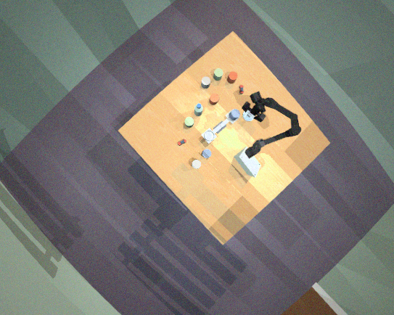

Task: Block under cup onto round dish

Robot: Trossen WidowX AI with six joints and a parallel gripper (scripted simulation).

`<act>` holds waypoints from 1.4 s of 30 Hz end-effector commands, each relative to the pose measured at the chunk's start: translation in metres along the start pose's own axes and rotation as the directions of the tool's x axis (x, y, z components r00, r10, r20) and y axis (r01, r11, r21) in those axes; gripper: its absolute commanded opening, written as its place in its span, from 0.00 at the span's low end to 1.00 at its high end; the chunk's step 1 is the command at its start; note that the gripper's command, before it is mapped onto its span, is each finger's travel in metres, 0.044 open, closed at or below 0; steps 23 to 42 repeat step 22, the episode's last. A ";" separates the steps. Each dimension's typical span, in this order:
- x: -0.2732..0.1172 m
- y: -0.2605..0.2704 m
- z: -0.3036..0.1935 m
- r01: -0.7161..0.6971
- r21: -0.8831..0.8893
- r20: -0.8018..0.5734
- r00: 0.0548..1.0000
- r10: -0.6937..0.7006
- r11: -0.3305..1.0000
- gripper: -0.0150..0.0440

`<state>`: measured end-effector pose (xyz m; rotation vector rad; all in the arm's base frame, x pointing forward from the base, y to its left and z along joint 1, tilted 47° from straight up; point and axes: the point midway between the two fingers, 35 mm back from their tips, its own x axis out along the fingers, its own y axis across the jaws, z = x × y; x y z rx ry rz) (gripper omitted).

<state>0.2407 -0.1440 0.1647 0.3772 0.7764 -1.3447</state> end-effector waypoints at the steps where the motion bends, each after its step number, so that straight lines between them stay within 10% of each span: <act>1: -0.040 0.003 0.001 -0.017 0.002 0.007 1.000 0.017 1.000 1.00; 42: -0.084 0.000 0.001 -0.022 -0.003 0.011 1.000 0.022 1.000 1.00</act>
